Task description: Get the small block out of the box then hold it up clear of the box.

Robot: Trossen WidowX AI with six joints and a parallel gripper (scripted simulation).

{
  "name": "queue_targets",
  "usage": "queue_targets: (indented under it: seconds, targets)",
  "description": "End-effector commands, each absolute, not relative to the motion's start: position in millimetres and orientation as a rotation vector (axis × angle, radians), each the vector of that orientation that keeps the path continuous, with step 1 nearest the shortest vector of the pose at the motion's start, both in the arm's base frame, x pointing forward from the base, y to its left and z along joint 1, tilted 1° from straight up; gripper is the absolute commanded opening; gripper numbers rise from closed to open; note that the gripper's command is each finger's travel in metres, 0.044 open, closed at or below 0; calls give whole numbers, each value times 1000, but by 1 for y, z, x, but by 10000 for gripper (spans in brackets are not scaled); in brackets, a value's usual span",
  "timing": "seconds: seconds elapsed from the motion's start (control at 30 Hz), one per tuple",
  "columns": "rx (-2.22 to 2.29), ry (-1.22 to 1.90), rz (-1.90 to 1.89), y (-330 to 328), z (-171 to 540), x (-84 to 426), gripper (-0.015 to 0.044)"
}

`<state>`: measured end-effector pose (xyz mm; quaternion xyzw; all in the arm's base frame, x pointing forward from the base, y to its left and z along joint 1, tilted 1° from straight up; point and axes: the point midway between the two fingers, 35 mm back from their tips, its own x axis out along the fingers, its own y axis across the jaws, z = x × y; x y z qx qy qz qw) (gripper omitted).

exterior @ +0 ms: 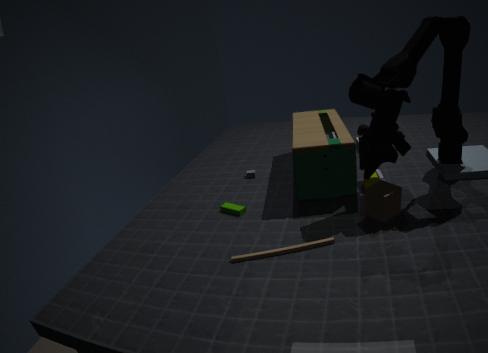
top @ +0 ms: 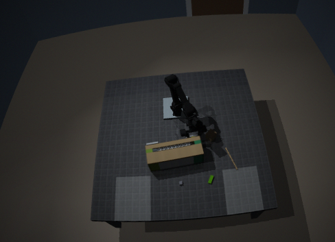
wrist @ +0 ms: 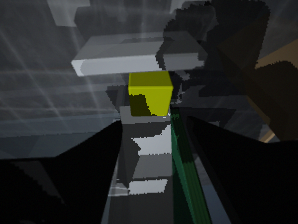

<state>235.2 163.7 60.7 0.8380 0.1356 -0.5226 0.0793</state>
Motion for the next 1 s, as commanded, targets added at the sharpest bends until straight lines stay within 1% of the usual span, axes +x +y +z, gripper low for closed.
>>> queue_targets:
  seconds: [0.0, 0.53, 0.77, 0.87, 0.97]
  targets:
    - [2501, 404, -1564, 163, 54, 235, 285]
    - [2500, 403, -1564, 161, 31, 233, 285]
    - [2500, 403, -1564, 161, 31, 233, 101]
    - [2500, 403, -1564, 161, 31, 233, 81]
    - [2501, 403, -1564, 162, 39, 234, 3]
